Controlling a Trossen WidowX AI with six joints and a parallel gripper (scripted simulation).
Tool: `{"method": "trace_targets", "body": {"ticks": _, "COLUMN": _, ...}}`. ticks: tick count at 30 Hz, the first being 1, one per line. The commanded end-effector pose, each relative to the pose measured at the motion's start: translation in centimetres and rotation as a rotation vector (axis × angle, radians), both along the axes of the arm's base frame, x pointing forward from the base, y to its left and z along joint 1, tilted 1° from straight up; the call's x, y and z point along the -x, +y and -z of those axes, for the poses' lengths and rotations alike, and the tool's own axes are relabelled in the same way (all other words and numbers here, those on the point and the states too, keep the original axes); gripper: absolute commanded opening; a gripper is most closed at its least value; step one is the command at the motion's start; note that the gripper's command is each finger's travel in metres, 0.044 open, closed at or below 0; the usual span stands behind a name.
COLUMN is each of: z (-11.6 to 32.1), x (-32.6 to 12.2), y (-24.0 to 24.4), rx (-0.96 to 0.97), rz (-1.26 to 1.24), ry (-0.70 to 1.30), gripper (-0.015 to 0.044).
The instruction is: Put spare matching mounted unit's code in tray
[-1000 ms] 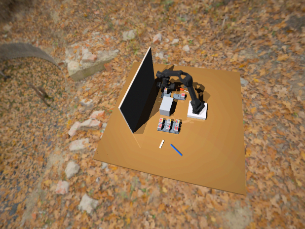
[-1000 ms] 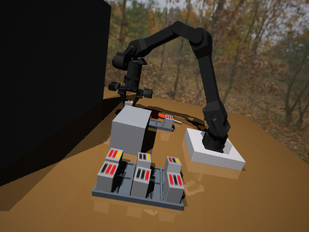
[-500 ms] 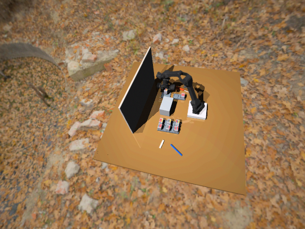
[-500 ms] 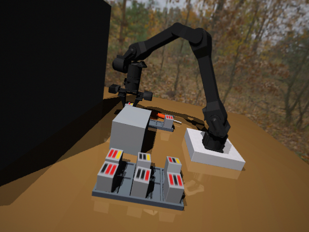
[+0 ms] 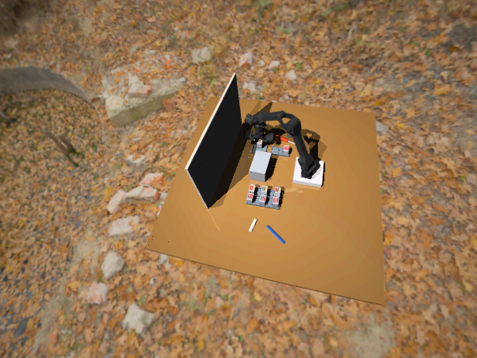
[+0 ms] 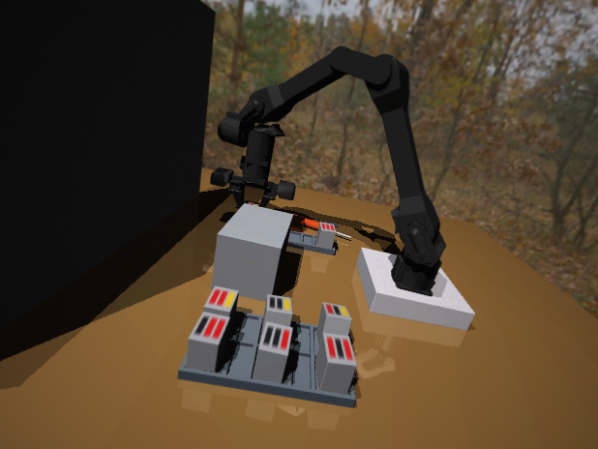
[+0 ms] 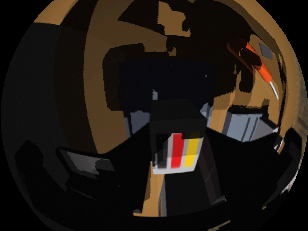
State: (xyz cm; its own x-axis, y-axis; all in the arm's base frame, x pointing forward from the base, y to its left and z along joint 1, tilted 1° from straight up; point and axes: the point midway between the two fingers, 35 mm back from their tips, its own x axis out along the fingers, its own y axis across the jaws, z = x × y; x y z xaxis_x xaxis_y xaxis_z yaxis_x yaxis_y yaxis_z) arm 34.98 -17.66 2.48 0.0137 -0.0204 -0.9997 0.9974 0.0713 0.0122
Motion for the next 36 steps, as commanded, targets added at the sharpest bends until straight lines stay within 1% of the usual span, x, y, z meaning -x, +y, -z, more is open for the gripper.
{"method": "trace_targets", "body": {"ticks": 1, "z": 0.4, "x": 0.2, "y": 0.1, "rx": -0.005, "rz": -0.002, "ry": 0.004, "gripper": 0.0000}}
{"method": "trace_targets", "body": {"ticks": 18, "z": 0.1, "x": 0.0, "y": 0.0, "rx": 0.000, "rz": 0.000, "ry": 0.000, "gripper": 0.0440}}
{"method": "trace_targets", "body": {"ticks": 20, "z": -0.9, "x": -0.1, "y": 0.0, "rx": -0.001, "rz": 0.000, "ry": 0.000, "gripper": 0.0440}}
{"method": "trace_targets", "body": {"ticks": 25, "z": -8.4, "x": -0.1, "y": 0.1, "rx": -0.004, "rz": -0.001, "ry": 0.003, "gripper": 0.0440}}
{"method": "trace_targets", "body": {"ticks": 27, "z": -10.4, "x": 0.2, "y": 0.3, "rx": -0.005, "rz": -0.002, "ry": 0.003, "gripper": 0.0440}}
{"method": "trace_targets", "body": {"ticks": 36, "z": -10.5, "x": 0.0, "y": 0.1, "rx": 0.007, "rz": -0.002, "ry": -0.015, "gripper": 0.0440}}
